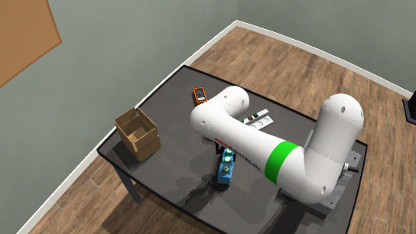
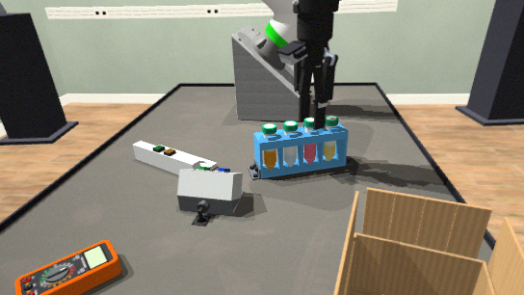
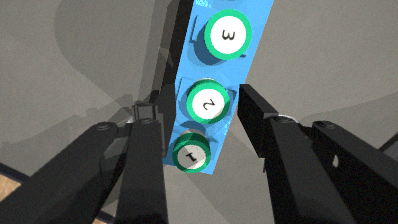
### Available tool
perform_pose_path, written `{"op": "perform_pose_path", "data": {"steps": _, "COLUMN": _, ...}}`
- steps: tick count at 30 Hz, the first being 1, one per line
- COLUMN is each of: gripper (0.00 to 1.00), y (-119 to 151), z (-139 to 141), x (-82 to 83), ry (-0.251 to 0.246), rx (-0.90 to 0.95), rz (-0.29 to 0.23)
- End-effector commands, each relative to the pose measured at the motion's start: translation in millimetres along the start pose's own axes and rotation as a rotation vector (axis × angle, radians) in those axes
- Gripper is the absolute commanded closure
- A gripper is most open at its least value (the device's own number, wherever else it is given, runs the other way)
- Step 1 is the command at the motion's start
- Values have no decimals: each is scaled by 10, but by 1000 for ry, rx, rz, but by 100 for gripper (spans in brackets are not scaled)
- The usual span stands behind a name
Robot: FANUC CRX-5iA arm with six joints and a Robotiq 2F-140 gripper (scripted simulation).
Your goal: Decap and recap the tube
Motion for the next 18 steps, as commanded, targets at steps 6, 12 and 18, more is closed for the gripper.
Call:
{"op": "perform_pose_path", "data": {"steps": 6, "gripper": 59, "y": -4, "z": -2, "x": 22, "ry": -1, "rx": -250, "rz": 1}}
{"op": "perform_pose_path", "data": {"steps": 12, "gripper": 59, "y": -3, "z": -2, "x": 42, "ry": -1, "rx": -261, "rz": 1}}
{"op": "perform_pose_path", "data": {"steps": 18, "gripper": 59, "y": -2, "z": -3, "x": 72, "ry": -1, "rx": -261, "rz": 1}}
Point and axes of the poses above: the point where the finger pads meet when closed, its own x axis back along the fingers, its own z axis across the jaws, y = z × x, the point moved 7 cm from there along x, back along the fingers, and after that the axes turned 4 degrees about x, right-handed, at the moved point
